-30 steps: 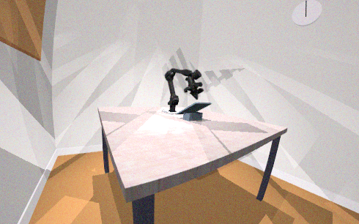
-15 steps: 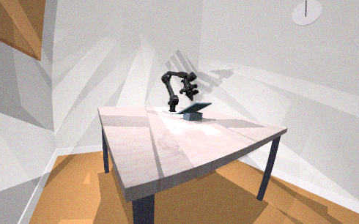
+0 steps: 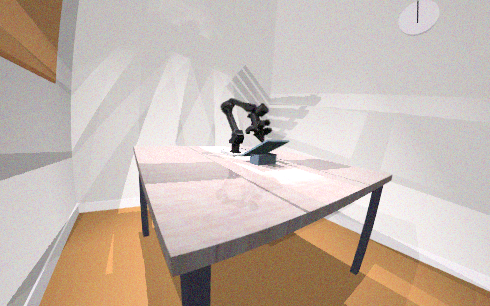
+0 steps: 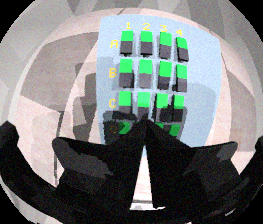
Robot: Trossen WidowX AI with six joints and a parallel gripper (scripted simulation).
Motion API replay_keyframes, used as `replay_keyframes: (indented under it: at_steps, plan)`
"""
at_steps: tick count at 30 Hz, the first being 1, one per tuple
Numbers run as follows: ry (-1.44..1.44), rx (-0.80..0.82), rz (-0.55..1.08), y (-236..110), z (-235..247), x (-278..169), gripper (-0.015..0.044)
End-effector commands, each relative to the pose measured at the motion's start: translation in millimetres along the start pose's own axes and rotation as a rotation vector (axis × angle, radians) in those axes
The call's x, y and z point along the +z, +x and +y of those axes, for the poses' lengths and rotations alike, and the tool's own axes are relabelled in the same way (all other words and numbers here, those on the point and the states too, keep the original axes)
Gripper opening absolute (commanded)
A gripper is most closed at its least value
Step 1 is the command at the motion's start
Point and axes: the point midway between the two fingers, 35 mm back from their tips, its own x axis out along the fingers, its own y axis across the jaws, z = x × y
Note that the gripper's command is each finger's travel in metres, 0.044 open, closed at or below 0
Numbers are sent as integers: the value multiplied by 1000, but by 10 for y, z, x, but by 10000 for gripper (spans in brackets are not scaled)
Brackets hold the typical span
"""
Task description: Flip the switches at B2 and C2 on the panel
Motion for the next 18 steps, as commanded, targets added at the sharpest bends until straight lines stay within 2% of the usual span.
replay_keyframes:
  at_steps: [1,18]
  plan:
    - [-6,2,6,33,3,-27,0]
    - [-6,2,5,249,3,-32,0]
